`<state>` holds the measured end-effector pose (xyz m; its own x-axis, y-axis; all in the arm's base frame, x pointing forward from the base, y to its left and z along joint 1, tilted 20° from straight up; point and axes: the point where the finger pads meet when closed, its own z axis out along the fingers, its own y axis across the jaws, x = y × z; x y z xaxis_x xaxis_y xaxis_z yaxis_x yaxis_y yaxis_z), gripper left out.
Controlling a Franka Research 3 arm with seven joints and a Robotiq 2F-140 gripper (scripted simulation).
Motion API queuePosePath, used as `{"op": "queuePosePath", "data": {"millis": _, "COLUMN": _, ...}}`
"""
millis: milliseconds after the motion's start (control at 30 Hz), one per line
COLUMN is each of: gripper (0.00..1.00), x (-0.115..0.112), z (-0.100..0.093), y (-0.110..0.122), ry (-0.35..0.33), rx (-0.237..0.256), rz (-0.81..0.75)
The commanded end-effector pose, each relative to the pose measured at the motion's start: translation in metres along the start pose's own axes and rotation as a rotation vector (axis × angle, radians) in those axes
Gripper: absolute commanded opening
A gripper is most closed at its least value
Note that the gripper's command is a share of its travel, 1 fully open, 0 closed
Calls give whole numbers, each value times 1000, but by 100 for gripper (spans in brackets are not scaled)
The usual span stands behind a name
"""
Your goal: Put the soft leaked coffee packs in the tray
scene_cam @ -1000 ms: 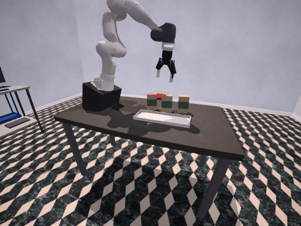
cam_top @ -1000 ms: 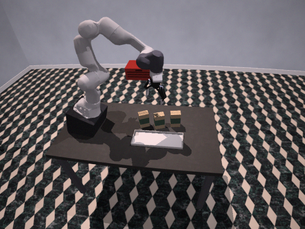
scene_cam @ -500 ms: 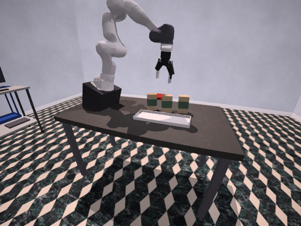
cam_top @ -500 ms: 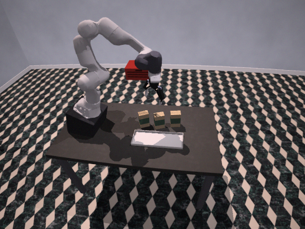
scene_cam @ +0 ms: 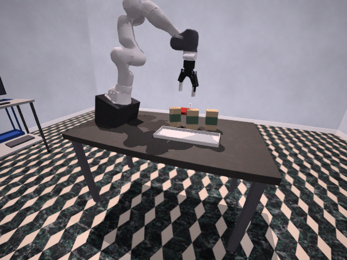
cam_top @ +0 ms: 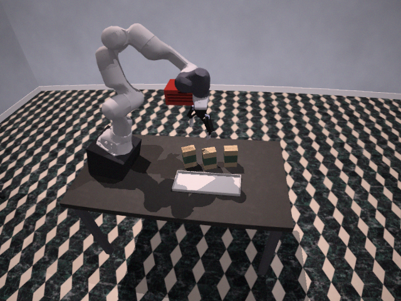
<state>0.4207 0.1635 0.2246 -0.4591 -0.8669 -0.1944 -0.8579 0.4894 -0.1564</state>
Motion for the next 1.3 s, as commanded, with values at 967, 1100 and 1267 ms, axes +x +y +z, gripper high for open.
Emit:
{"op": "queuePosePath", "data": {"millis": 967, "gripper": 100, "x": 15, "z": 14, "y": 9, "ry": -3, "rx": 34, "rz": 140}}
{"op": "queuePosePath", "data": {"millis": 1100, "gripper": 100, "x": 15, "z": 14, "y": 9, "ry": -3, "rx": 34, "rz": 140}}
{"op": "queuePosePath", "data": {"millis": 1267, "gripper": 100, "x": 23, "z": 21, "y": 13, "ry": -3, "rx": 47, "rz": 194}}
